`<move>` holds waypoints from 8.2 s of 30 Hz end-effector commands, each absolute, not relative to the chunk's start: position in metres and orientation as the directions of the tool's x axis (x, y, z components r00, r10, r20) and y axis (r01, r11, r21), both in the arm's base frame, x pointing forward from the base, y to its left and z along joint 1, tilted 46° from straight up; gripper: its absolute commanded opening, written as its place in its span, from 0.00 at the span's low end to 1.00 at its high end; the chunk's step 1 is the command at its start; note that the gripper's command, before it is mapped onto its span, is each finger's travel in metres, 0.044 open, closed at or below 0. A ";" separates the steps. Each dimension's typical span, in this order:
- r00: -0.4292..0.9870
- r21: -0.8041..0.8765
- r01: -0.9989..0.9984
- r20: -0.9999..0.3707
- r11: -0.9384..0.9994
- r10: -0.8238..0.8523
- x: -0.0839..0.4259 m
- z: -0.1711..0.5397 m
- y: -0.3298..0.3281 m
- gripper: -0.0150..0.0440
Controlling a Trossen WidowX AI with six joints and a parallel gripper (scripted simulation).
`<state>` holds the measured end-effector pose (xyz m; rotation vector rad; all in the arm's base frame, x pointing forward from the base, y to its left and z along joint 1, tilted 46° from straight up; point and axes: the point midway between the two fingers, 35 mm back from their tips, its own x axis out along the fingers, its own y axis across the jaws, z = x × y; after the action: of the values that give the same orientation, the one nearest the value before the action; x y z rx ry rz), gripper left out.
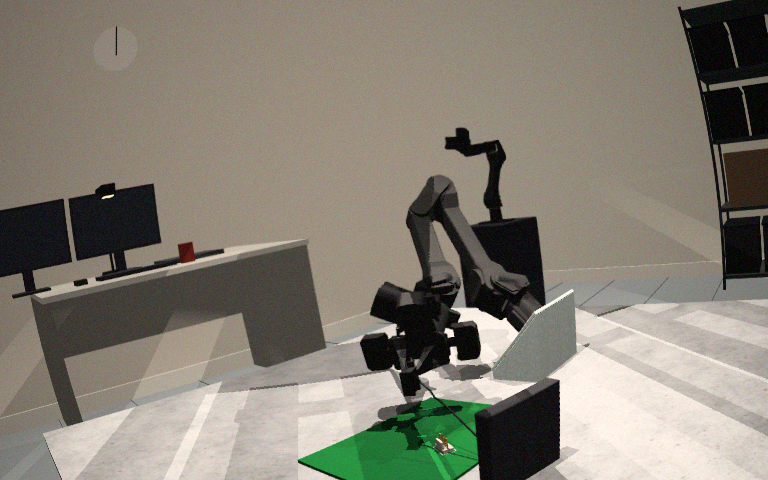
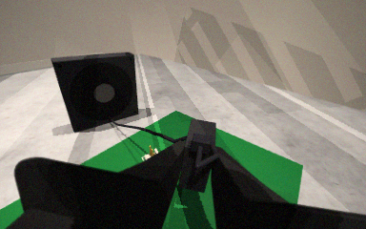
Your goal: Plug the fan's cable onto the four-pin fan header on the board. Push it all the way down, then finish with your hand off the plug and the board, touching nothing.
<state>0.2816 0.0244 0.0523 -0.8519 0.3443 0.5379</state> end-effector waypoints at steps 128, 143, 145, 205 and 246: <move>0.812 -0.614 -0.579 -0.497 0.537 0.307 0.286 0.004 -0.029 0.25; 0.812 -0.615 -0.579 -0.496 0.536 0.308 0.287 0.004 -0.029 0.49; 0.812 -0.615 -0.579 -0.496 0.536 0.308 0.287 0.004 -0.029 0.49; 0.779 -0.549 -0.611 -0.546 0.570 0.310 0.210 0.075 -0.027 0.71; 0.218 -0.028 -0.575 -0.968 0.818 0.121 0.203 0.047 -0.006 1.00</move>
<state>0.2031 -0.0063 0.0476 -0.4305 1.1888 0.5349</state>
